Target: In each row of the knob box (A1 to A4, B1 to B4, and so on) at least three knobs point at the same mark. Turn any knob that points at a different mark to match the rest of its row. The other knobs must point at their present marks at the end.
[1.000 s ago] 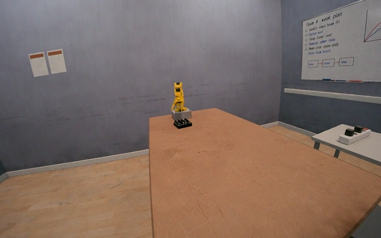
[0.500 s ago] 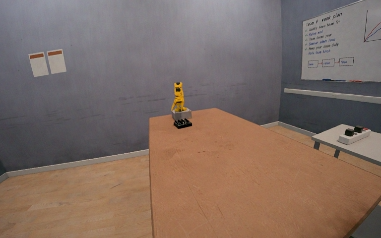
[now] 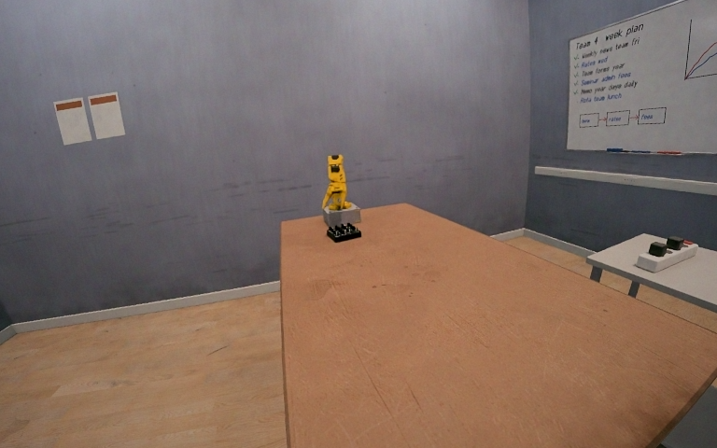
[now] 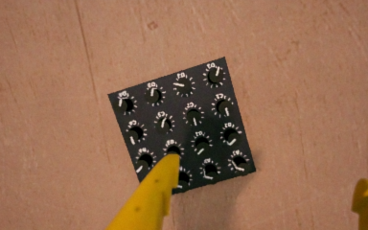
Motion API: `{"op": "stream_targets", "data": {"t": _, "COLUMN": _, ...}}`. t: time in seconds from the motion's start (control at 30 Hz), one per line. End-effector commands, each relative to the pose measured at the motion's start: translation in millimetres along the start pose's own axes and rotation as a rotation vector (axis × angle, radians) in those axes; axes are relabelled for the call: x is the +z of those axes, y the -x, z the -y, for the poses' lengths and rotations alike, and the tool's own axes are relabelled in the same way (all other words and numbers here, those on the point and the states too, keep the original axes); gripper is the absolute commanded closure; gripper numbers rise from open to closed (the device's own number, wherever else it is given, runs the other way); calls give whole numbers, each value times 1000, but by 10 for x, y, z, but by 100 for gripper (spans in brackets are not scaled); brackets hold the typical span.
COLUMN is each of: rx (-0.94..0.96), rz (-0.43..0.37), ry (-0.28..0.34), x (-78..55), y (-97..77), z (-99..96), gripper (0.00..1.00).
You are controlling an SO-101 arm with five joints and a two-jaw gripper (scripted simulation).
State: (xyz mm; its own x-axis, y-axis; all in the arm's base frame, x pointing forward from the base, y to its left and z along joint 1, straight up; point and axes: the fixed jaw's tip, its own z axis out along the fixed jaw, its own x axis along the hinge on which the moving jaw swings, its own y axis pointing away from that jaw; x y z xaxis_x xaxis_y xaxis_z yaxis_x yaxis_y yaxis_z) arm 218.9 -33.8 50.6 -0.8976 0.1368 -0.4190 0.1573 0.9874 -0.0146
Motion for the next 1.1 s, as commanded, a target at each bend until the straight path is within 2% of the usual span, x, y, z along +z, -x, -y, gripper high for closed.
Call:
{"op": "stream_targets", "data": {"t": 0.0, "rx": 0, "rz": 4, "ry": 4, "x": 13, "y": 19, "z": -18, "gripper": 60}}
{"op": "stream_targets", "data": {"t": 0.9, "rx": 0, "rz": 3, "ry": 1, "x": -6, "y": 3, "z": -1, "gripper": 60}}
{"op": "stream_targets", "data": {"t": 1.07, "rx": 0, "rz": -34, "ry": 2, "x": 25, "y": -52, "z": -3, "gripper": 60}}
